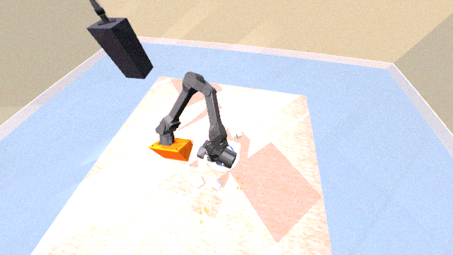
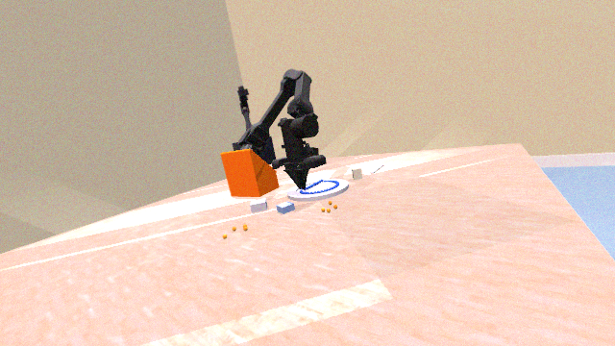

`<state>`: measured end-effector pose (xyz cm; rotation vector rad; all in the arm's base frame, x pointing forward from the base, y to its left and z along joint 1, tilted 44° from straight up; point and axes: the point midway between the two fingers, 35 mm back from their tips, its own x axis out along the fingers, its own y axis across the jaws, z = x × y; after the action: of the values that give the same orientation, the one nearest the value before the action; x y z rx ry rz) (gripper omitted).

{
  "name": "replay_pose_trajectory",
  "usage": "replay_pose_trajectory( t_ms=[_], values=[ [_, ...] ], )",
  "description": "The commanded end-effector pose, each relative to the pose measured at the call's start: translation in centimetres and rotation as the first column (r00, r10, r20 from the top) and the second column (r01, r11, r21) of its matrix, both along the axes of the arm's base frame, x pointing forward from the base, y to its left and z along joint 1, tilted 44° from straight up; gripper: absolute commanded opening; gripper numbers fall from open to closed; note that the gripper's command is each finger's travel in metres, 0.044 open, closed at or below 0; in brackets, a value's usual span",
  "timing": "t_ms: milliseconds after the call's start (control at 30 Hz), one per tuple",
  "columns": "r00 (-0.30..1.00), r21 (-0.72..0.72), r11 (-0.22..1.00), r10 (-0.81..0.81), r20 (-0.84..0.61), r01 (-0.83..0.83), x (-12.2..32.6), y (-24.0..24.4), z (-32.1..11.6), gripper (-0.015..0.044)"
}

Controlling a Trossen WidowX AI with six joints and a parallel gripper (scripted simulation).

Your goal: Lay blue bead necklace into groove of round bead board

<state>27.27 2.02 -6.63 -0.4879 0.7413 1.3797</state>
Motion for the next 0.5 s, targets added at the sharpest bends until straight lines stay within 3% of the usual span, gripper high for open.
replay_pose_trajectory(
  t_ms=[0, 467],
  values=[
    [1.000, -0.001, 1.000, 0.000, -0.005, 0.000, -1.11, -0.30, -0.32, 0.0000],
    [1.000, -0.001, 1.000, 0.000, -0.005, 0.000, -1.14, 0.07, -0.72, 0.0000]
  ],
)
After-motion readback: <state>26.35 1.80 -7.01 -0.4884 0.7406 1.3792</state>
